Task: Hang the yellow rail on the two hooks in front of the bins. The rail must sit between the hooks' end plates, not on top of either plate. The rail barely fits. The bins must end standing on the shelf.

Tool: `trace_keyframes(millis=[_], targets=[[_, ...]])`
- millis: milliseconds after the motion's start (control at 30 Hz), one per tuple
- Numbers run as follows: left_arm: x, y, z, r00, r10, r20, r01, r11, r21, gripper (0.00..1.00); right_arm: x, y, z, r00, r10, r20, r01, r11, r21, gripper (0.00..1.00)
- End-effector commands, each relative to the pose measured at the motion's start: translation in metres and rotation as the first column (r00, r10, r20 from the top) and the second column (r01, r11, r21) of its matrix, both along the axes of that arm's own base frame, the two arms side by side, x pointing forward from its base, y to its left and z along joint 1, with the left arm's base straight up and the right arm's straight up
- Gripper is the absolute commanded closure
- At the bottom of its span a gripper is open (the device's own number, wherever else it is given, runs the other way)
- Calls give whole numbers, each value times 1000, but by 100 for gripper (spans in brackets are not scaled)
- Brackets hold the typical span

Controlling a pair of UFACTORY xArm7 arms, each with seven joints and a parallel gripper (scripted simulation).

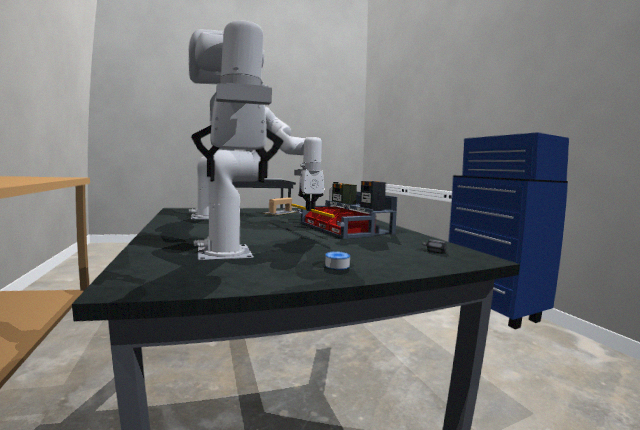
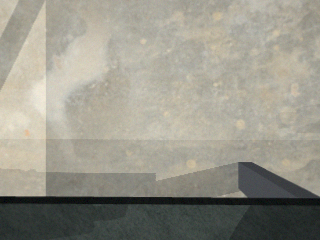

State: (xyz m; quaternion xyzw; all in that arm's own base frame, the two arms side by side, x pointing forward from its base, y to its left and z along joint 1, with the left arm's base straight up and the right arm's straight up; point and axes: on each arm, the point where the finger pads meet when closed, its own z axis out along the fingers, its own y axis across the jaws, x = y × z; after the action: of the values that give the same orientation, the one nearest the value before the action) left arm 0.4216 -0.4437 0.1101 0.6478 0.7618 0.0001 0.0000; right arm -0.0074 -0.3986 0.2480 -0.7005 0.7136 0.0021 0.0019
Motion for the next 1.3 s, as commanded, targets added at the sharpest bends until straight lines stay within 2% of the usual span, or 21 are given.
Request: trace_keyframes(millis=[0, 367, 1067, 1267], targets=[[1, -1, 11, 1000, 0, 4, 0, 1000, -5, 100, 0, -1, 2, 1000, 0, 0, 0, 1000, -6, 0], [1, -1, 25, 1000, 0, 4, 0, 1000, -5, 100, 0, -1, 2, 1000, 0, 0, 0, 1000, -6, 0], [1, -1, 26, 1000, 0, 4, 0, 1000, -5, 100, 0, -1, 2, 1000, 0, 0, 0, 1000, -6, 0], [40, 12, 26, 1000, 0, 4, 0, 1000, -5, 100, 0, -1, 2, 1000, 0, 0, 0, 1000, -6, 0]])
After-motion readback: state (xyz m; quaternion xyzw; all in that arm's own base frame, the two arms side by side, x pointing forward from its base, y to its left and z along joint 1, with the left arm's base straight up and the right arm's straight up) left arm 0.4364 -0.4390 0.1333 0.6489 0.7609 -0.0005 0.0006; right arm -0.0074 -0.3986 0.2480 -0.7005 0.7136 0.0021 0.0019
